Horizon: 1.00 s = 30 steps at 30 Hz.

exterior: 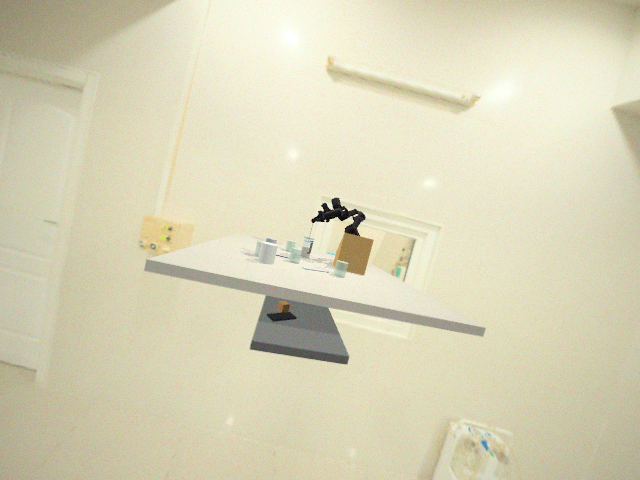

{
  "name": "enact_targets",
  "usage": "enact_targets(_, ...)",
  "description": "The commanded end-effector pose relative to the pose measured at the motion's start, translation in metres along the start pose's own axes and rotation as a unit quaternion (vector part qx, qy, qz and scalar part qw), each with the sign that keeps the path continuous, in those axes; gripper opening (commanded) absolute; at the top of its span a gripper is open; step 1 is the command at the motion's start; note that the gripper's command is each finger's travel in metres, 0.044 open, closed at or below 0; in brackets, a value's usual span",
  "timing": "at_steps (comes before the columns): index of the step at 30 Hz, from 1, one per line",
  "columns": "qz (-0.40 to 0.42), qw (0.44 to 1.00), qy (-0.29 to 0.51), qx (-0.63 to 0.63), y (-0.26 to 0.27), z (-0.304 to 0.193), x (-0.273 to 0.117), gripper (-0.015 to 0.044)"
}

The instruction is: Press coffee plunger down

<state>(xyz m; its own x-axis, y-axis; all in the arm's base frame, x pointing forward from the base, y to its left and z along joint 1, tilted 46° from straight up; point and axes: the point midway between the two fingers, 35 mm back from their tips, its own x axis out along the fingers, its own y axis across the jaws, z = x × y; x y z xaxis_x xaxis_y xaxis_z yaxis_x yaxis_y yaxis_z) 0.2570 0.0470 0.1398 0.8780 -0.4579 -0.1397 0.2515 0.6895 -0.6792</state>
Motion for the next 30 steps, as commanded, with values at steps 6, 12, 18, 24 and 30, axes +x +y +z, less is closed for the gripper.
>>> enact_targets(6, 0.002, 1.0, -0.001, -0.002, 0.001, 0.0, 0.0, 0.0126)
enact_targets(12, 0.002, 1.0, 0.0, -0.001, 0.003, -0.002, 0.003, 0.0126)
enact_targets(18, 0.001, 1.0, 0.003, 0.001, 0.007, -0.009, 0.009, 0.0126)
enact_targets(24, 0.001, 1.0, 0.006, 0.003, 0.01, -0.015, 0.016, 0.0126)
enact_targets(30, 0.002, 1.0, 0.007, 0.005, 0.013, -0.023, 0.022, 0.0126)
